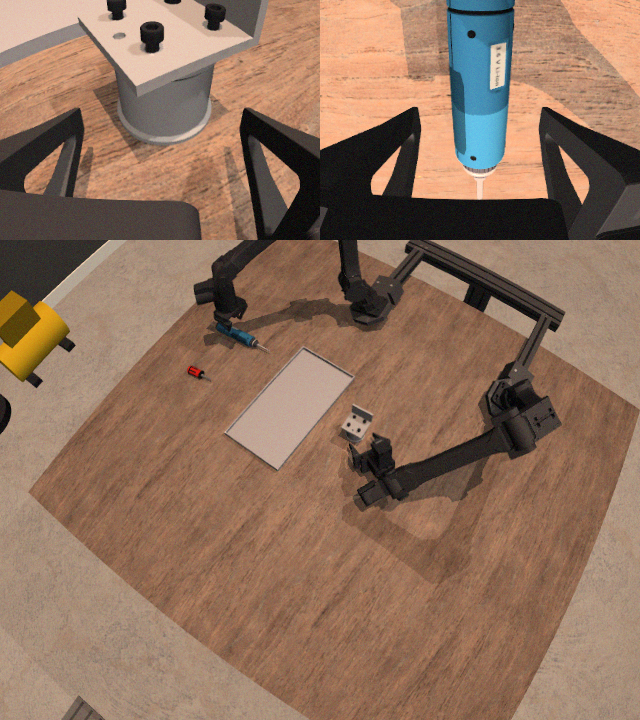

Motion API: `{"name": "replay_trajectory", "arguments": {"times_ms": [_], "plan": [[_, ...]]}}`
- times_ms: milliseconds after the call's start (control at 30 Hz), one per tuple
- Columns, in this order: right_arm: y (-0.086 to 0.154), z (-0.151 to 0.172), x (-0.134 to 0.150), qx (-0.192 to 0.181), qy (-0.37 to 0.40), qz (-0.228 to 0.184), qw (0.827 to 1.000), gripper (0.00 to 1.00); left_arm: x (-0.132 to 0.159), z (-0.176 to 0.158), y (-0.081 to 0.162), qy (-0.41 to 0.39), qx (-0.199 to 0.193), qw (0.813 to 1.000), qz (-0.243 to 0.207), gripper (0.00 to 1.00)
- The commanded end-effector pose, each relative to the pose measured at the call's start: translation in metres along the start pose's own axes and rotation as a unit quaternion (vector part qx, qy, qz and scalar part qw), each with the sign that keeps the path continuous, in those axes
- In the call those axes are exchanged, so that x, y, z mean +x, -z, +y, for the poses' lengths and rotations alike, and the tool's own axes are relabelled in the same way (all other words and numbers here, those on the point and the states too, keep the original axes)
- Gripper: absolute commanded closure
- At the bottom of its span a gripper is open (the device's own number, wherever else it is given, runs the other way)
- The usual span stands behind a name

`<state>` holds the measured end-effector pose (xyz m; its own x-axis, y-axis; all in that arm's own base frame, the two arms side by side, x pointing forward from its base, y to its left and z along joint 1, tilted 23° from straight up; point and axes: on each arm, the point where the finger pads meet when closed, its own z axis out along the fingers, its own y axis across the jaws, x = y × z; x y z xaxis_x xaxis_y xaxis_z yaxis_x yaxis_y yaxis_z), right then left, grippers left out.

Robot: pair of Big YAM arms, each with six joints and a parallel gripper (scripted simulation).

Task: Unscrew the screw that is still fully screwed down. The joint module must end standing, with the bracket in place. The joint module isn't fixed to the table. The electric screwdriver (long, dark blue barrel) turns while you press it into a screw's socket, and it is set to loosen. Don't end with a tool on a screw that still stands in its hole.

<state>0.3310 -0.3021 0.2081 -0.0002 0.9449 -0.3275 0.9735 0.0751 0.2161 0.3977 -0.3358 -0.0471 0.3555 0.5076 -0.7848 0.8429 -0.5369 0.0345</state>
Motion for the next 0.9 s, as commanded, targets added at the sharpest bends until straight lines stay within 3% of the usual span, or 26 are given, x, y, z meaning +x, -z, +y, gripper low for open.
{"name": "replay_trajectory", "arguments": {"times_ms": [0, 133, 200, 433, 700, 767, 867], "plan": [[0.031, 0.015, -0.026, -0.030, -0.004, -0.033, 0.999, 0.35, 0.005, -0.003, -0.007, 0.011, 0.002, 1.000, -0.002, 0.14], [0.031, 0.015, -0.026, -0.030, -0.004, -0.033, 0.999, 0.35, -0.004, 0.007, 0.002, -0.004, -0.006, 1.000, 0.000, 0.14], [0.031, 0.015, -0.026, -0.030, -0.004, -0.033, 0.999, 0.35, 0.001, -0.005, -0.017, 0.008, 0.009, 1.000, -0.003, 0.14], [0.031, 0.015, -0.026, -0.030, -0.004, -0.033, 0.999, 0.35, 0.001, -0.005, -0.026, 0.008, 0.009, 1.000, -0.003, 0.14], [0.031, 0.015, -0.026, -0.030, -0.004, -0.033, 0.999, 0.35, -0.004, 0.007, -0.013, -0.004, -0.006, 1.000, 0.000, 0.14], [0.031, 0.015, -0.026, -0.030, -0.004, -0.033, 0.999, 0.35, 0.002, -0.005, -0.031, 0.008, 0.008, 1.000, -0.002, 0.14], [0.031, 0.015, -0.026, -0.030, -0.004, -0.033, 0.999, 0.35, 0.001, -0.006, -0.036, 0.008, 0.009, 1.000, -0.003, 0.14]]}}
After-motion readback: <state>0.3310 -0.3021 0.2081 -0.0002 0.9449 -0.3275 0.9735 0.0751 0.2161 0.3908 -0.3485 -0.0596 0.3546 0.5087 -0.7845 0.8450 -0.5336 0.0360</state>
